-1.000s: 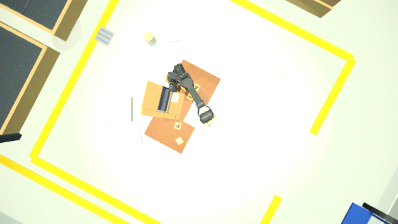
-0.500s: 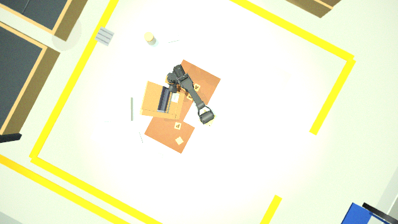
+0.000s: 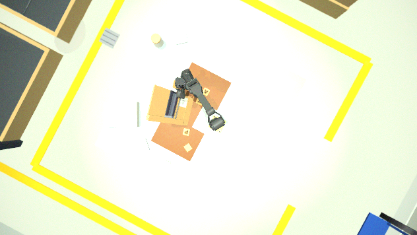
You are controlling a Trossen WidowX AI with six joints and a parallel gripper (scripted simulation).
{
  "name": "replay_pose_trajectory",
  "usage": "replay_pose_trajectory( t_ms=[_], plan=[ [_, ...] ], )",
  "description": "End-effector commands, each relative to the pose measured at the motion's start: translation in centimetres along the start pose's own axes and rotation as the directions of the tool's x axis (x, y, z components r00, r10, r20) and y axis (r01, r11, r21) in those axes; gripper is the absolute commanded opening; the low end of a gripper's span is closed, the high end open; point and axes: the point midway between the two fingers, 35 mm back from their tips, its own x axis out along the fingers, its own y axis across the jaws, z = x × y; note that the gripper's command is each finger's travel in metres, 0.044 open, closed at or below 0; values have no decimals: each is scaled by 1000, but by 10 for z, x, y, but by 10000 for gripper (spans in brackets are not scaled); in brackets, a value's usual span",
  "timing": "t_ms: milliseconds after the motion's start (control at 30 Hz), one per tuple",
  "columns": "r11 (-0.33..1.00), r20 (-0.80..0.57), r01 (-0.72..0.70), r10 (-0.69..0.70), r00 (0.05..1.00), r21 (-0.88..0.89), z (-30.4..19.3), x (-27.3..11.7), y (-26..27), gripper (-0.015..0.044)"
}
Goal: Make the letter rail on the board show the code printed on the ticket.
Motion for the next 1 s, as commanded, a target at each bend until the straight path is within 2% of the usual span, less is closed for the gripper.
replay_pose_trajectory(
  t_ms=[0,967],
  plan=[
    [1000,4,7,-7,1000,0,2,-1,1,0],
    [1000,4,6,-6,1000,1,1,-1,16,0]
  ],
)
